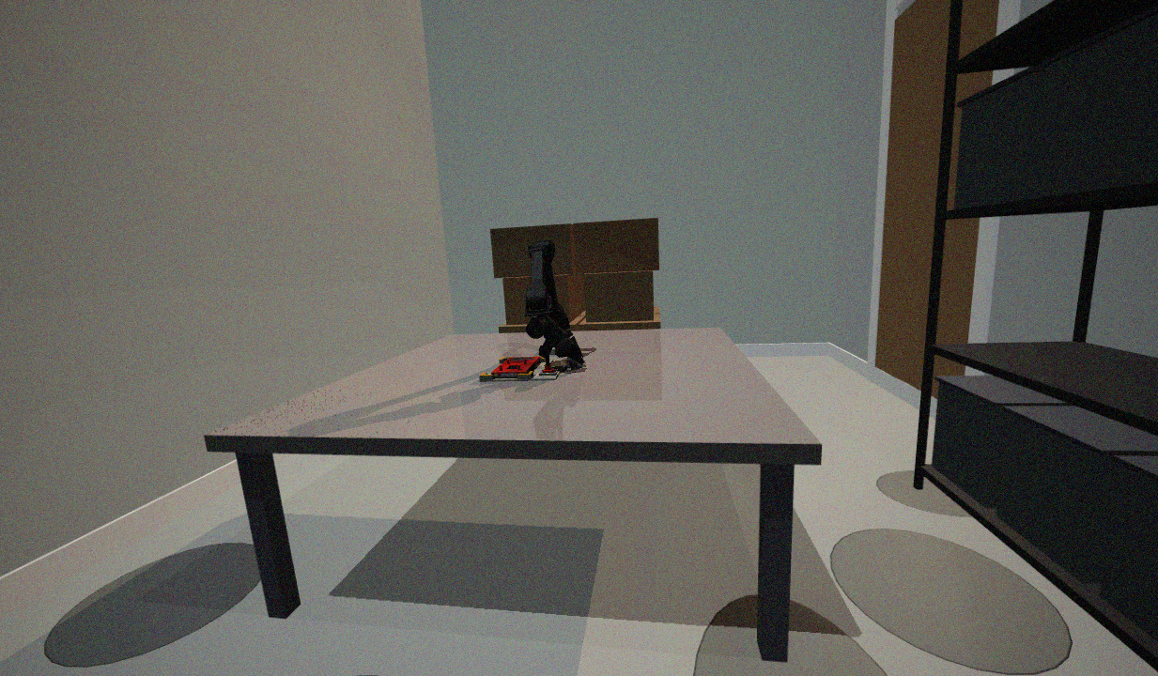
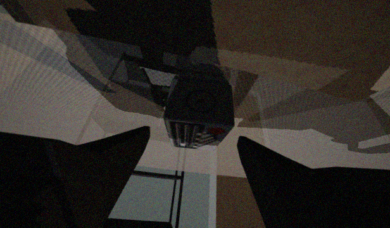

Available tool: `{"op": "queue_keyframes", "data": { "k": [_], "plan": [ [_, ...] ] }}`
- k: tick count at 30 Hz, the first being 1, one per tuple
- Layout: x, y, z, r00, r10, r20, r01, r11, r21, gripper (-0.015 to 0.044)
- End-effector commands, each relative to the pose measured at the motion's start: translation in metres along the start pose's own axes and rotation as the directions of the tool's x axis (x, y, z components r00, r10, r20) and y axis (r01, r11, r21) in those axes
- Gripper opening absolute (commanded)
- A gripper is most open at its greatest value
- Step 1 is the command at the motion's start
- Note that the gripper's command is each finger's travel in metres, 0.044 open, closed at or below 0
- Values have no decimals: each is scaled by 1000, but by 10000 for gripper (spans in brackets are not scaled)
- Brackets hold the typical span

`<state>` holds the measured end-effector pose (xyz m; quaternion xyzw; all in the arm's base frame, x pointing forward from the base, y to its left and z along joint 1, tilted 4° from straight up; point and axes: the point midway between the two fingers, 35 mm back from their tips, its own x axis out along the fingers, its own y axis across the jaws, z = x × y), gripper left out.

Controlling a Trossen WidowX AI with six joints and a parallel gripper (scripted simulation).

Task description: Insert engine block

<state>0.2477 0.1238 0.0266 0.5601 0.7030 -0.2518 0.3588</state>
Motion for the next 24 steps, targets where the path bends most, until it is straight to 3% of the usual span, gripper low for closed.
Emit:
{"op": "queue_keyframes", "data": {
  "k": [1,15,24],
  "plan": [
    [0,0,0,1000,1,2,-1,1000,-1,440],
    [-44,1,2,1000,-5,11,5,1000,-3,440],
    [-42,0,3,1000,-10,4,10,1000,7,440]
  ]
}}
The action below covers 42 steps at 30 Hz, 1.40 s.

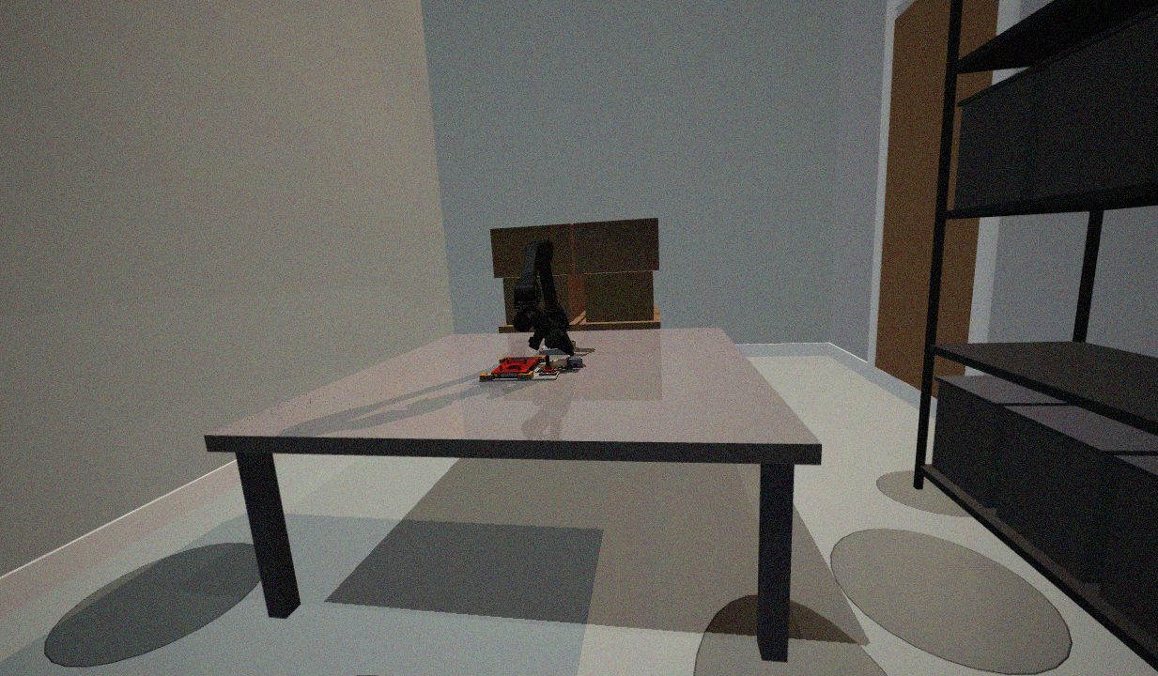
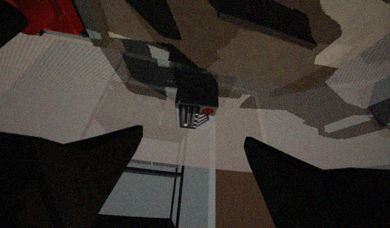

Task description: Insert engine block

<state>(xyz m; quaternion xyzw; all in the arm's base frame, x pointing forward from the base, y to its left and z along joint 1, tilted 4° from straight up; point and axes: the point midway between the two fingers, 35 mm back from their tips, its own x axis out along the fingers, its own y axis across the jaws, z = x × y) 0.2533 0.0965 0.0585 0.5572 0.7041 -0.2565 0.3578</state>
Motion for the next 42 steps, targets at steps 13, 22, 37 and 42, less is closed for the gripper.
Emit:
{"op": "queue_keyframes", "data": {
  "k": [13,22,37,42],
  "plan": [
    [1,0,0,1000,-3,5,3,1000,2,440],
    [8,-5,-8,962,-86,258,82,996,24,440],
    [1,-1,-32,758,-1,652,5,1000,-4,440],
    [0,0,-33,747,8,665,-4,1000,-8,440]
  ]
}}
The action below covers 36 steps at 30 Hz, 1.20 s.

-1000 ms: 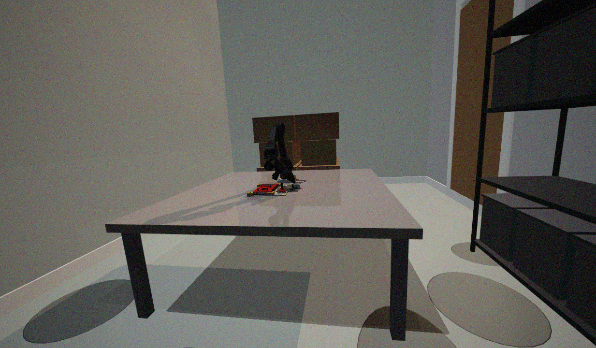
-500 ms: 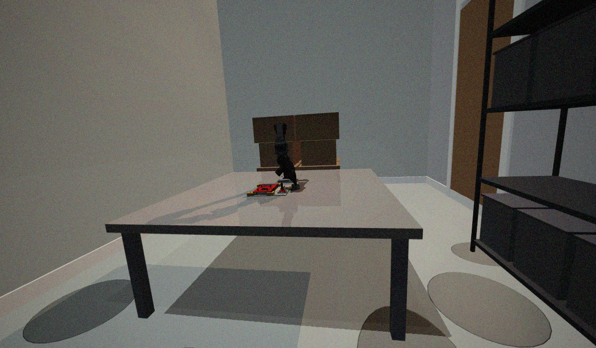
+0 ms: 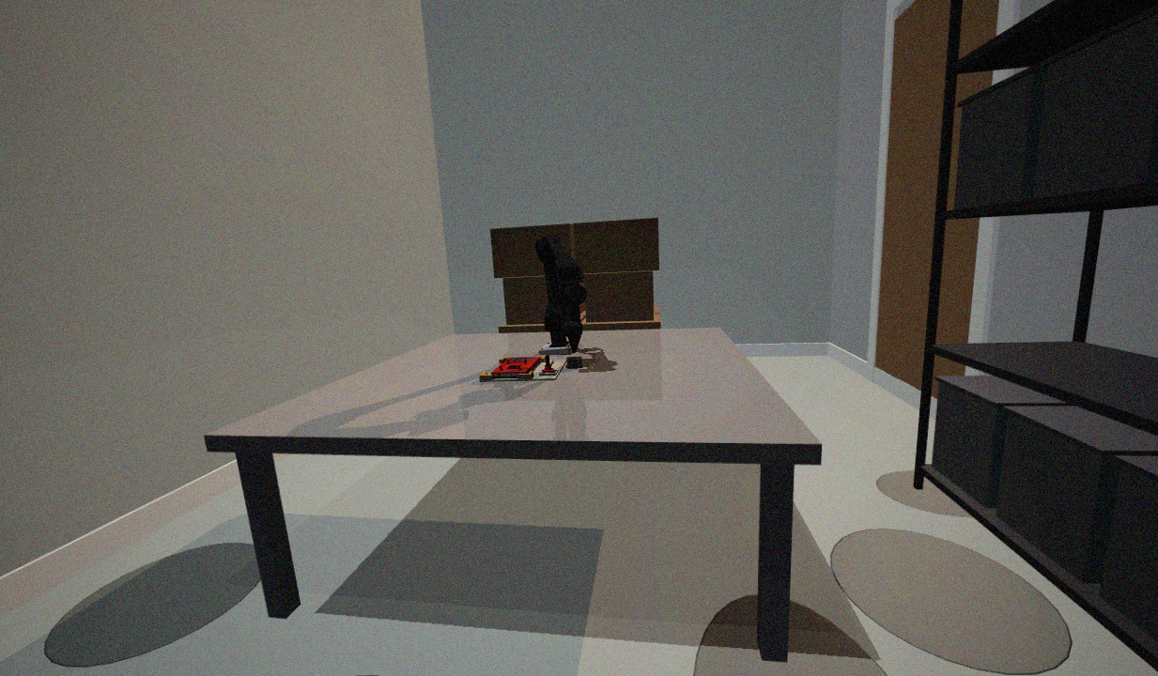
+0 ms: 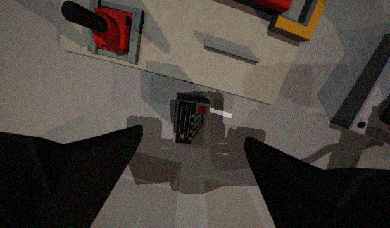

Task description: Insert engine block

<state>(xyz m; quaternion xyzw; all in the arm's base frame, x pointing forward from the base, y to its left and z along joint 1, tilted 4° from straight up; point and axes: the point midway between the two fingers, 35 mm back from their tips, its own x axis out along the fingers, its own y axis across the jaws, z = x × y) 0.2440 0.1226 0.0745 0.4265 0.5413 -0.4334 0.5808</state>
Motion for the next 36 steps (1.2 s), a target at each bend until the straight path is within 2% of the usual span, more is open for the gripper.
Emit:
{"op": "queue_keyframes", "data": {
  "k": [1,30,36],
  "plan": [
    [-4,2,1,1000,19,18,-19,1000,10,440],
    [38,4,-1,1000,19,18,-19,1000,10,440],
    [38,4,-1,1000,19,18,-19,1000,10,282]
  ]
}}
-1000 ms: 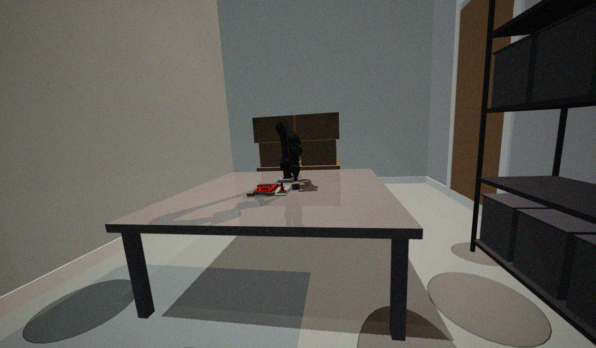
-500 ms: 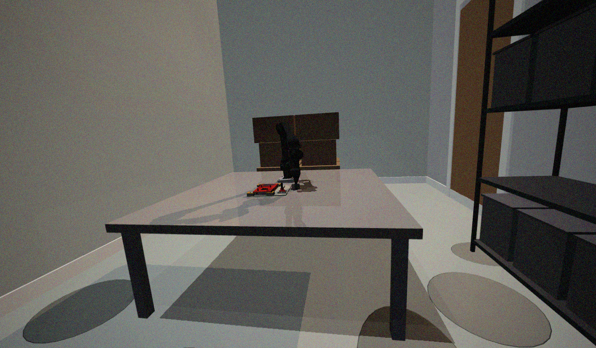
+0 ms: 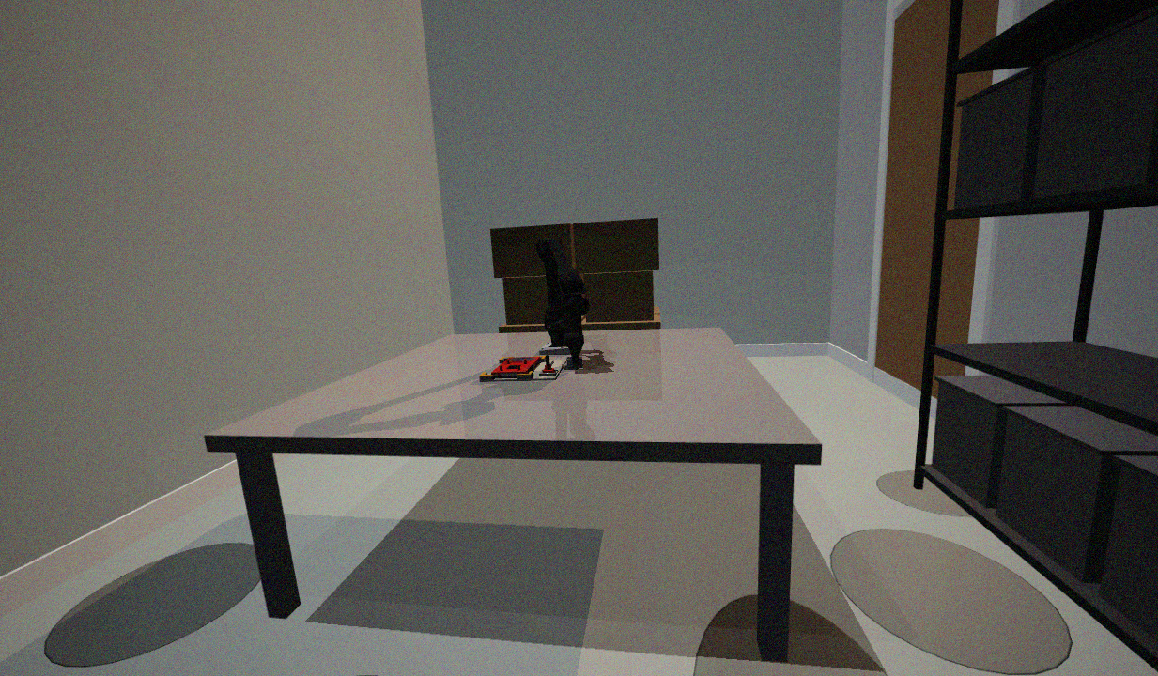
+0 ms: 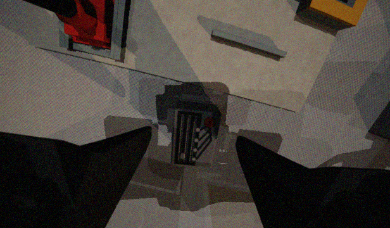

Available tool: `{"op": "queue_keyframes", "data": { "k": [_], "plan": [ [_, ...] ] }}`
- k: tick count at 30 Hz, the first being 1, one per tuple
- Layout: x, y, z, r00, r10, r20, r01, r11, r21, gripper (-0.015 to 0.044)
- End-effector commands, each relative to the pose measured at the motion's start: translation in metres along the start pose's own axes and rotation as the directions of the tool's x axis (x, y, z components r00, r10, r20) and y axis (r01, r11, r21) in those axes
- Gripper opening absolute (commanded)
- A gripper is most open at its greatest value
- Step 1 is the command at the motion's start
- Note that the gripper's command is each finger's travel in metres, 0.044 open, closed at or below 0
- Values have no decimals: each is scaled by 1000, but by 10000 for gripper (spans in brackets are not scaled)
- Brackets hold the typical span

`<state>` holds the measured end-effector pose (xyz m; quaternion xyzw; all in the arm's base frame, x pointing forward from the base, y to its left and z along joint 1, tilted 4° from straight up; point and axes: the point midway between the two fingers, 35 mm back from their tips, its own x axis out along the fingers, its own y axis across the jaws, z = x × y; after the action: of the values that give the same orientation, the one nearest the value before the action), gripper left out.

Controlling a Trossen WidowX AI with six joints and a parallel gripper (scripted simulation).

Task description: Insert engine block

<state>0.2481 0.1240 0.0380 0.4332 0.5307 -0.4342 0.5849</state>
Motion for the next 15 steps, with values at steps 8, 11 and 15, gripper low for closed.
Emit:
{"op": "queue_keyframes", "data": {
  "k": [8,11,15],
  "plan": [
    [1,0,1,1000,0,6,0,1000,-4,131],
    [1,0,1,1000,0,6,0,1000,-4,111],
    [1,1,1,1000,4,3,-4,1000,-8,26]
  ]
}}
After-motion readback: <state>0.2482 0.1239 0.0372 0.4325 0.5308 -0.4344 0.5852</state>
